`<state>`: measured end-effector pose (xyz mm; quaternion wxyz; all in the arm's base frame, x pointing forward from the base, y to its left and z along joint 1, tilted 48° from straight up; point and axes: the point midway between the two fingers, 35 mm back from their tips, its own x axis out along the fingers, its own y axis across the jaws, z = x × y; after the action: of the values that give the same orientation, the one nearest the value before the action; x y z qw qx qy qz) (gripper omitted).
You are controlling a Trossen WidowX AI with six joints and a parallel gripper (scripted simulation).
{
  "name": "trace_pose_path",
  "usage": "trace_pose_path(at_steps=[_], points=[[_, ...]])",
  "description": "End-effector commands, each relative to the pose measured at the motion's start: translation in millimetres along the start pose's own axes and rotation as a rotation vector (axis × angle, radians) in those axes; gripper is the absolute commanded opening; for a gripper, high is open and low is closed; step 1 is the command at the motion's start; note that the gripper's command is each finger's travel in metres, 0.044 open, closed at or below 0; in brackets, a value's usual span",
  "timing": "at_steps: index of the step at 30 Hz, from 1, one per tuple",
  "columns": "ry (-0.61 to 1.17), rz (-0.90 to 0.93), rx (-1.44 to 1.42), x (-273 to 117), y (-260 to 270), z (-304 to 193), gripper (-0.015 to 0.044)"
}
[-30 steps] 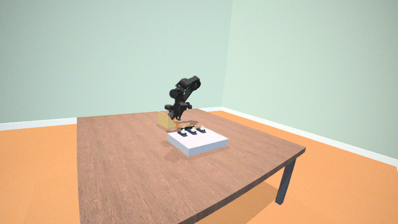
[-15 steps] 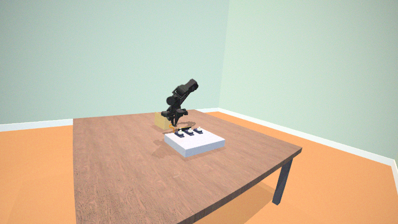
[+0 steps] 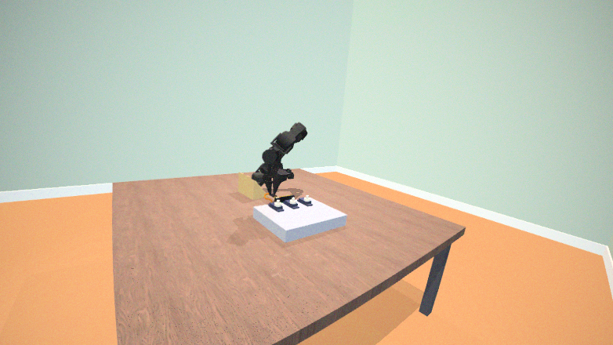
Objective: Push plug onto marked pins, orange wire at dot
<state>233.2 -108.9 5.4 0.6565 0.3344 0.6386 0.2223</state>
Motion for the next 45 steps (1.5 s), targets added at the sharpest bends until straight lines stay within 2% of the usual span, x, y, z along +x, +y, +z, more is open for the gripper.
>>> trace_pose_path(at_steps=[1, 34, 42, 45], points=[[0.001, 0.008, 0.008, 1, 0, 4, 0.0], [0.0, 0.008, 0.007, 2, 0, 24, 0.0], [0.001, 0.008, 0.007, 3, 0, 21, 0.021], [0.001, 0.007, 0.008, -8, -1, 22, 0.0289]])
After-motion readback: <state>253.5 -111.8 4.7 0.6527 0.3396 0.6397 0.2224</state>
